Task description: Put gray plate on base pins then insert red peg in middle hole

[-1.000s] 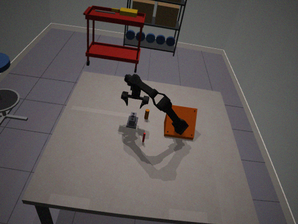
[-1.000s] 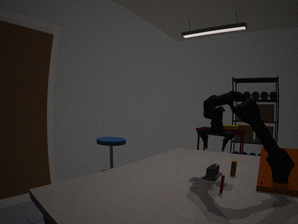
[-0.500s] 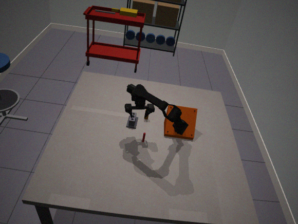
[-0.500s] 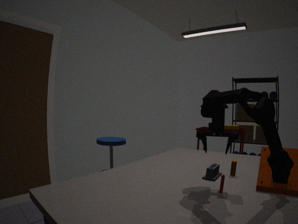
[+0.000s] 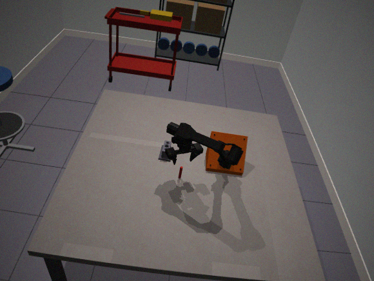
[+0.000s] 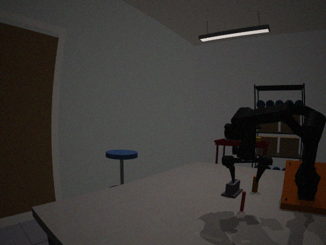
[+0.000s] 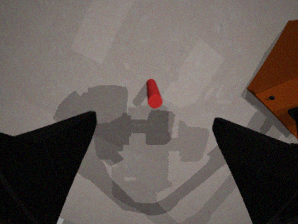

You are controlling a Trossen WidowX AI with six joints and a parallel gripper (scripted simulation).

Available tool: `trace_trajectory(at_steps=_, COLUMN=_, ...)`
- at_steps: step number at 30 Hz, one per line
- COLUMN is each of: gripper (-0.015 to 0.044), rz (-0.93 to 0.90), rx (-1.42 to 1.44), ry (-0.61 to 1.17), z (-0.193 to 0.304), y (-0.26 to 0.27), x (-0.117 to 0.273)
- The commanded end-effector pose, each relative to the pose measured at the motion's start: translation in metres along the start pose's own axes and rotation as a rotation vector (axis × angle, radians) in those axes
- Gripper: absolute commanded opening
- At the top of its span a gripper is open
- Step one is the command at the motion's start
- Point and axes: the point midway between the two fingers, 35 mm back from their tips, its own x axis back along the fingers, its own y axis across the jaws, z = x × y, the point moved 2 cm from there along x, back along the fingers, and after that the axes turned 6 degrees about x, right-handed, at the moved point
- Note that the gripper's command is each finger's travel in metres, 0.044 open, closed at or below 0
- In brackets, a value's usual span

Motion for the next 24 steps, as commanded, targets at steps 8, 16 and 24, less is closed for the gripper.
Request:
trace_trajectory(at_steps=8, gripper=0.0440, rz=-0.009, rx=0.000, ry=-0.002, z=0.000, y=-0.001, x=-0.022)
trace_trajectory(at_steps=16, gripper=0.0440, rz=-0.009, rx=0.000, ry=-0.003, z=-0.001, y=0.000, x=-0.035)
trace_trajectory(at_steps=24, gripper=0.0440, rz=-0.009, rx=0.000, ry=-0.004, z=-0.002, y=0.000, x=-0.048)
